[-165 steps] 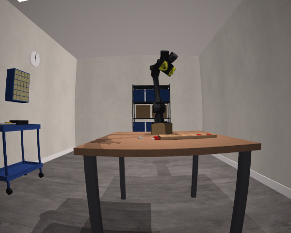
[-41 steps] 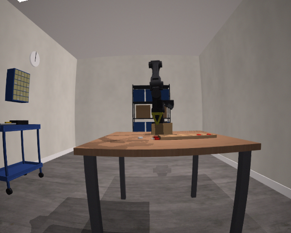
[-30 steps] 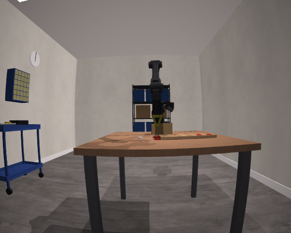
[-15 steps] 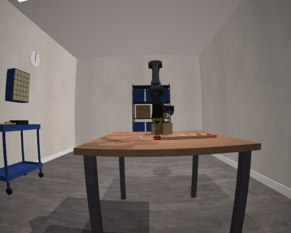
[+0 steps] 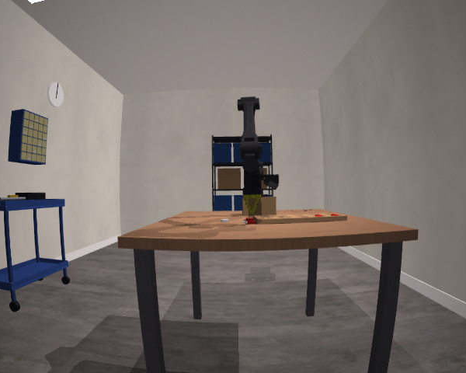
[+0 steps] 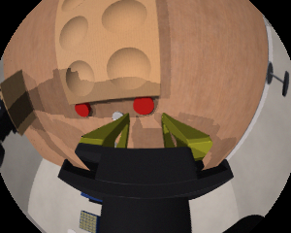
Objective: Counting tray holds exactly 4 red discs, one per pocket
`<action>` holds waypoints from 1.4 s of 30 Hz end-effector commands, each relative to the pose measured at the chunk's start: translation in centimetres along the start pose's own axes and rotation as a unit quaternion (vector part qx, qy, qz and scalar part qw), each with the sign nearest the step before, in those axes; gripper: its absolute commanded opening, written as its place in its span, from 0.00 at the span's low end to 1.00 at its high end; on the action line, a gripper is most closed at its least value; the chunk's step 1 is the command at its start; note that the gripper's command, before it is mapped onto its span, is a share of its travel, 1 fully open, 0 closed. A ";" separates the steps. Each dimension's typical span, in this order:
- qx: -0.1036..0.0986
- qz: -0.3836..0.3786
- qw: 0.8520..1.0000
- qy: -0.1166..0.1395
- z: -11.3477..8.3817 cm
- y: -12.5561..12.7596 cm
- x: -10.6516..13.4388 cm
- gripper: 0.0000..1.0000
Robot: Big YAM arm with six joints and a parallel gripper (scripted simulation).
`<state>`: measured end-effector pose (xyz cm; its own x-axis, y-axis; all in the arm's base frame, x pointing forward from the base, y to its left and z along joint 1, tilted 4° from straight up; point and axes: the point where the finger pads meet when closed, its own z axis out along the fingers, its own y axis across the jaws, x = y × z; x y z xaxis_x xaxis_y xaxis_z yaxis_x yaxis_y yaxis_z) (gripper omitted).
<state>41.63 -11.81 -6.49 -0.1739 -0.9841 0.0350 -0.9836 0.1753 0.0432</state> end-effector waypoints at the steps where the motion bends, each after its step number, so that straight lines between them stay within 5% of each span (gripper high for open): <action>1: -0.002 -0.001 1.000 0.001 1.4 0.0 0.5 0.44; 42: -0.004 -0.002 1.000 0.001 3.9 0.2 0.4 0.44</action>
<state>41.58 -11.92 -9.28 -0.1740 -0.9841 0.0353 -0.9836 0.1754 0.0413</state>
